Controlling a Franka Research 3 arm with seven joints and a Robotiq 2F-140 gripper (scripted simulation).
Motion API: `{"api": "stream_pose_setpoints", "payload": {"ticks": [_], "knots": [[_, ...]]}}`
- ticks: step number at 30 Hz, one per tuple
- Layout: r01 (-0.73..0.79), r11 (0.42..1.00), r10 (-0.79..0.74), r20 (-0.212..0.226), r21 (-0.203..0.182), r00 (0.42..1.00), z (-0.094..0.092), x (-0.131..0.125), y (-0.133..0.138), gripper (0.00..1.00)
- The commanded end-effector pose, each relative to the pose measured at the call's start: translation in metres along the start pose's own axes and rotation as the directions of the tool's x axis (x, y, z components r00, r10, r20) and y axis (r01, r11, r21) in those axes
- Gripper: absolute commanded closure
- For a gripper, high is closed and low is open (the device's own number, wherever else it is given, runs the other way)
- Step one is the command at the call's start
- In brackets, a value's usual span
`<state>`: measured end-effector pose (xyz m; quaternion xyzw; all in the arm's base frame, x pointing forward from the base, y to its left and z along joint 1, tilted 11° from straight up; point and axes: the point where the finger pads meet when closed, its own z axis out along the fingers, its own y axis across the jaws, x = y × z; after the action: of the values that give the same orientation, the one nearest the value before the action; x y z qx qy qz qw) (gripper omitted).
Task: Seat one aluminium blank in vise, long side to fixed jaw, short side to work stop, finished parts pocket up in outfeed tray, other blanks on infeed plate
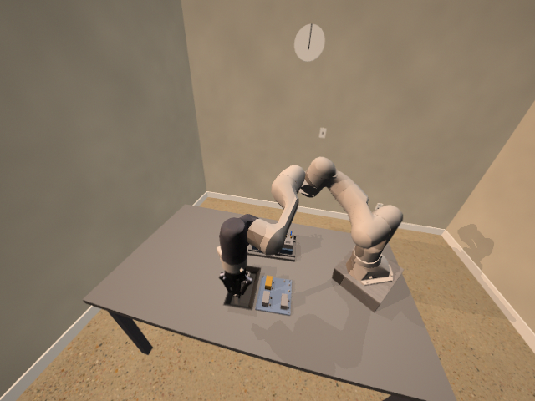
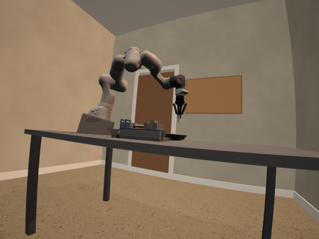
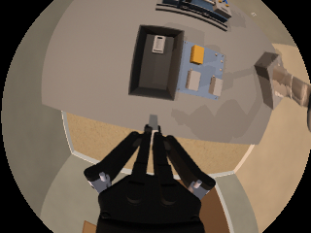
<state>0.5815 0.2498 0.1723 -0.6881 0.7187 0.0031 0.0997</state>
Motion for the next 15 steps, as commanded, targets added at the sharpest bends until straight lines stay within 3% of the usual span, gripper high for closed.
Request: {"api": "stream_pose_setpoints", "payload": {"ticks": [1, 15], "knots": [[0.002, 1.000, -0.002, -0.005, -0.005, 1.000, -0.010, 0.003, 0.000, 1.00], [0.002, 1.000, -0.002, -0.005, -0.005, 1.000, -0.031, 0.003, 0.000, 1.00]]}}
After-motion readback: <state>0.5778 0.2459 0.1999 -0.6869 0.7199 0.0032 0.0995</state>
